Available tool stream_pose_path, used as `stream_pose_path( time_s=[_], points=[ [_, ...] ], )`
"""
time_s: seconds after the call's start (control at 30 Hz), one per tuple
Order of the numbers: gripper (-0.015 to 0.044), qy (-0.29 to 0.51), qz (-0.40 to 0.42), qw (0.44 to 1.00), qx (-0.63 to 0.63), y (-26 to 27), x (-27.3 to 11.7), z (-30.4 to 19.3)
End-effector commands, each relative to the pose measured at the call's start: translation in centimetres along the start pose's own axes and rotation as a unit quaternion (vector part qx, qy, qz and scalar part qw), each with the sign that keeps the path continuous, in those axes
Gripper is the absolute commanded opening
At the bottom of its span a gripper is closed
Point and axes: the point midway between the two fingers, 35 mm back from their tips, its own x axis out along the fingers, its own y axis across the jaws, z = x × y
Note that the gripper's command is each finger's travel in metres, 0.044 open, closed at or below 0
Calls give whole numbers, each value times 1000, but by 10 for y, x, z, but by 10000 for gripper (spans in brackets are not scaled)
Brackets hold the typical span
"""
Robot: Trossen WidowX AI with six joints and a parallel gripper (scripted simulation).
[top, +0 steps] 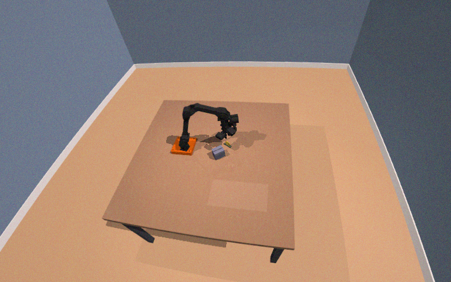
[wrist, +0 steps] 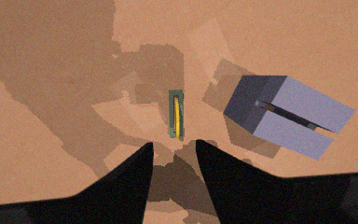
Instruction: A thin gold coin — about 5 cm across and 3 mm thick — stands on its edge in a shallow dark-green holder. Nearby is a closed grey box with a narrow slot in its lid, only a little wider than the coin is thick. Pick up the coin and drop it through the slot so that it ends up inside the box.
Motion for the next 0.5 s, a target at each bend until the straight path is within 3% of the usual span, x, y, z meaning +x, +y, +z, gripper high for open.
stream_pose_path(
  time_s=[0.0,0.47],
  points=[
    [161,8,-10,1000,4,-5,18,-2],
    [161,8,-10,1000,4,-5,38,-2]
  ],
)
